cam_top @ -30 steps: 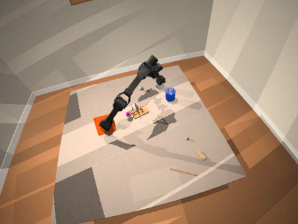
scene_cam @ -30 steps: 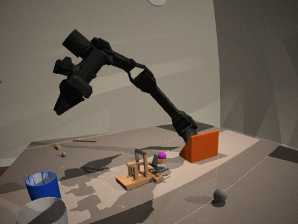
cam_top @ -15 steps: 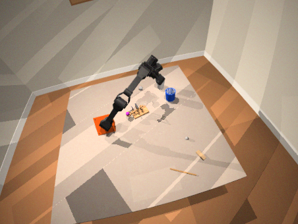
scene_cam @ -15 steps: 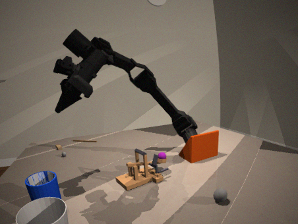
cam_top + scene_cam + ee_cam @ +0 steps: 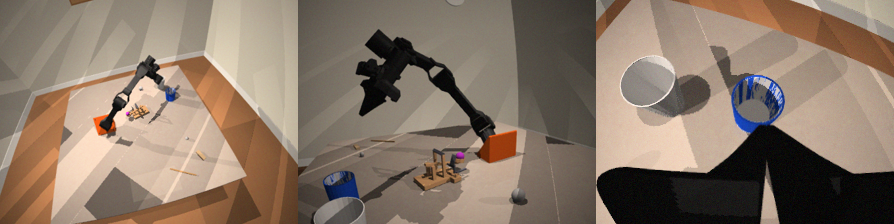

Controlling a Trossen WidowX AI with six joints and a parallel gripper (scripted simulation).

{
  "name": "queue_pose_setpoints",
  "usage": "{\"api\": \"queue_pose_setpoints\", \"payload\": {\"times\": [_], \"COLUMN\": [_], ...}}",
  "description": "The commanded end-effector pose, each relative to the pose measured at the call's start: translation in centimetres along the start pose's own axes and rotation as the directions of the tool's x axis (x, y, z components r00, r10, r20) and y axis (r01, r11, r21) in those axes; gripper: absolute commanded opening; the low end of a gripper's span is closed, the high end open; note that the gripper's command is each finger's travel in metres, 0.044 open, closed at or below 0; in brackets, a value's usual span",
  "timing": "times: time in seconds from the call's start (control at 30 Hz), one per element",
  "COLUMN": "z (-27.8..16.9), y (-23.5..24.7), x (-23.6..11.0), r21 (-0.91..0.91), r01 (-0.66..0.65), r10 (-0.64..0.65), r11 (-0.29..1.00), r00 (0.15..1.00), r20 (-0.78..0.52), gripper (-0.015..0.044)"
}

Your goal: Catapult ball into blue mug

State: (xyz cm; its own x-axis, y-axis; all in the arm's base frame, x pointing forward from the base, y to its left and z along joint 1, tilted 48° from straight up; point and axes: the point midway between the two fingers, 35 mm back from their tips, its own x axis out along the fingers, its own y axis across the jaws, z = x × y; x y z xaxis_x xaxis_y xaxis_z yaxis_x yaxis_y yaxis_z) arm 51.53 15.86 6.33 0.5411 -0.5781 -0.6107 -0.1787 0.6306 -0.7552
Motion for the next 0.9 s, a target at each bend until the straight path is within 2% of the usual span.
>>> {"api": "queue_pose_setpoints", "payload": {"times": [0.0,0.4,0.87], "z": [-1.8,-7.7,-15.3], "y": [2.6,8.0,11.6], "x": [-0.4,-1.7,-3.5], "r21": [-0.138,-0.504,-0.818], "r01": [-0.016,-0.079,-0.178], "r10": [0.011,0.000,-0.088], "r11": [0.990,0.860,0.547], "r00": [0.999,0.988,0.960], "r20": [-0.037,-0.155,-0.267], "gripper": [0.0000,0.0000,0.0000]}}
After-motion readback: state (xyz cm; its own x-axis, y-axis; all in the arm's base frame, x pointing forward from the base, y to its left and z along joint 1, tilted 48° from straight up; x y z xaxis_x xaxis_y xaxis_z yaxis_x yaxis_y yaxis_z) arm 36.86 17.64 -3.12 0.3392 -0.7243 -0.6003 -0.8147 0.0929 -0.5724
